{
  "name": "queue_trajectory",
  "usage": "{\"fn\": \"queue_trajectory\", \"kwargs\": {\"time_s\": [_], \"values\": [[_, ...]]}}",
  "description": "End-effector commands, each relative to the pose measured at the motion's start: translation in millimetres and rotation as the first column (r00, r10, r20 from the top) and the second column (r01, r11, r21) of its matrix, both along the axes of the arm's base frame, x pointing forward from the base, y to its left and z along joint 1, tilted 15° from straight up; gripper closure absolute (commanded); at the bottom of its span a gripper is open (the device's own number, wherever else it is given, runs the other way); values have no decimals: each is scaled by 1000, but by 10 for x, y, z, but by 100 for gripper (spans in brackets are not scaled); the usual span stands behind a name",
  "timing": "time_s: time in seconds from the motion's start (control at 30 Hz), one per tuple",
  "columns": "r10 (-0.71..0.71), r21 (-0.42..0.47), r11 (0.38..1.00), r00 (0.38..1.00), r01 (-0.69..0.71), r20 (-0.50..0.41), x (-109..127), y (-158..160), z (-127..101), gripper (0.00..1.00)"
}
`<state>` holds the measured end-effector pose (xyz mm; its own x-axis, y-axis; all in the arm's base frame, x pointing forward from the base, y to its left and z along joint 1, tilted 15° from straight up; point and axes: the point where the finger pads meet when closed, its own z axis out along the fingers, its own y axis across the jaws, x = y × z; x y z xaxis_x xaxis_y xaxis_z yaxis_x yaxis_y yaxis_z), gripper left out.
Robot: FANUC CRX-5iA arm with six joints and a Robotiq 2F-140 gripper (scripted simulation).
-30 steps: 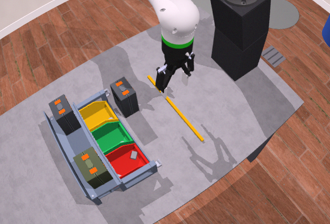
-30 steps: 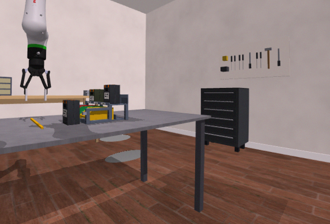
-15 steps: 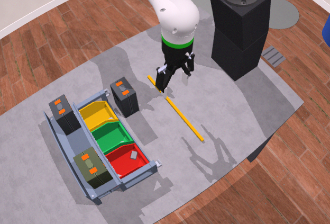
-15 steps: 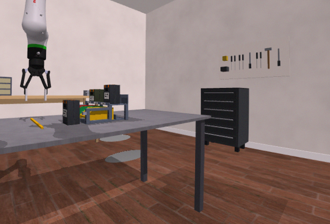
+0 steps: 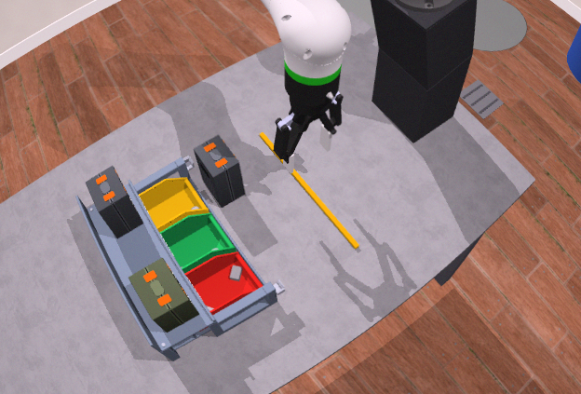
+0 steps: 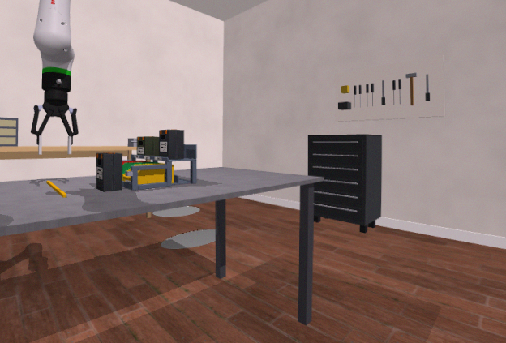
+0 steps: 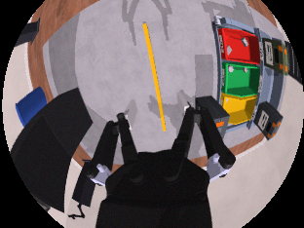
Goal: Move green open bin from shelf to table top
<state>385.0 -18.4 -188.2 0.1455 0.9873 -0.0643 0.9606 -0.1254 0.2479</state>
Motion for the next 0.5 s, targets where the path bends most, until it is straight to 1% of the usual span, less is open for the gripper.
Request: {"fn": "queue_trajectory", "kwargs": {"time_s": [0.0,0.17,0.2,0.33,0.47], "values": [[8,29,1000,1000,-9,13,-1,-2,0,43],[8,29,1000,1000,-9,13,-1,-2,0,43],[2,6,1000,1000,-2,3,0,0,0,43],[8,29,1000,1000,-9,13,-1,-2,0,43],[8,29,1000,1000,-9,13,-1,-2,0,43]]}}
